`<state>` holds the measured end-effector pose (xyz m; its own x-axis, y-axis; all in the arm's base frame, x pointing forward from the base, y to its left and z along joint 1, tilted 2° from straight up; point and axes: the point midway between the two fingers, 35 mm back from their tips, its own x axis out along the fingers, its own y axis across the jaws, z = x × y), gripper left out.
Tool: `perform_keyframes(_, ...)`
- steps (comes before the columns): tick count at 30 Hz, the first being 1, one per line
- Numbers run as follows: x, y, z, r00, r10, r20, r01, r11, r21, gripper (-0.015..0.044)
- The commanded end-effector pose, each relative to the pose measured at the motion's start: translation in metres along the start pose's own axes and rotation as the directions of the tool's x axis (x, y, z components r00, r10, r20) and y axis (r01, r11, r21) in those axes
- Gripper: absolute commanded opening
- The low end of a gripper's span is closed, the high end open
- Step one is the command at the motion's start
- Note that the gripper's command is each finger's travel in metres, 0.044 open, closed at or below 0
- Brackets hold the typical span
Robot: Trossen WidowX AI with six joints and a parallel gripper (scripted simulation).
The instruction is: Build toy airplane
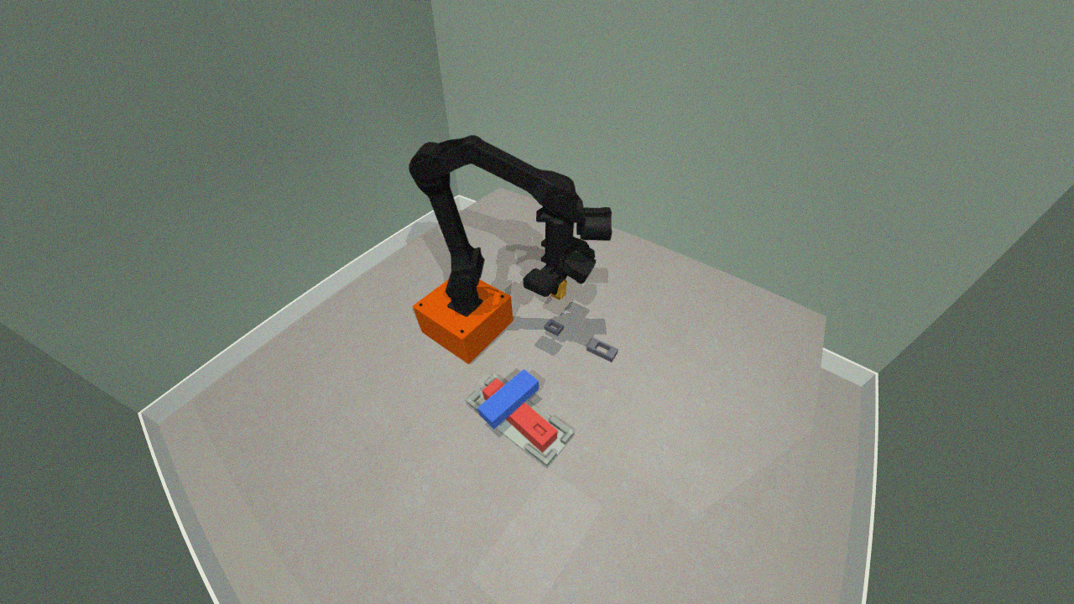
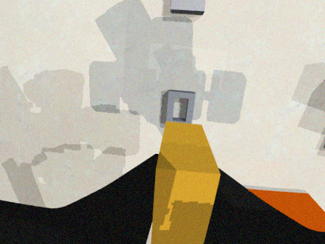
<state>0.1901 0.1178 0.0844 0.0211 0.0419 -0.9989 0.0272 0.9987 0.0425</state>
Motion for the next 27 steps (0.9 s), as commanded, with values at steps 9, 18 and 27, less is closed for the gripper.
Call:
perform_keyframes(9,-0.015,-0.004,0.002,1.000,-0.002,0.010,0.002,1.000,0.012,0.0000)
perform_keyframes(18,-0.015,-0.015,0.019,1.000,-0.006,0.014,0.006,1.000,0.028,0.0000)
perform_keyframes(27,-0.013,-0.028,0.036,1.000,-0.009,0.013,0.009,0.999,0.046,0.0000)
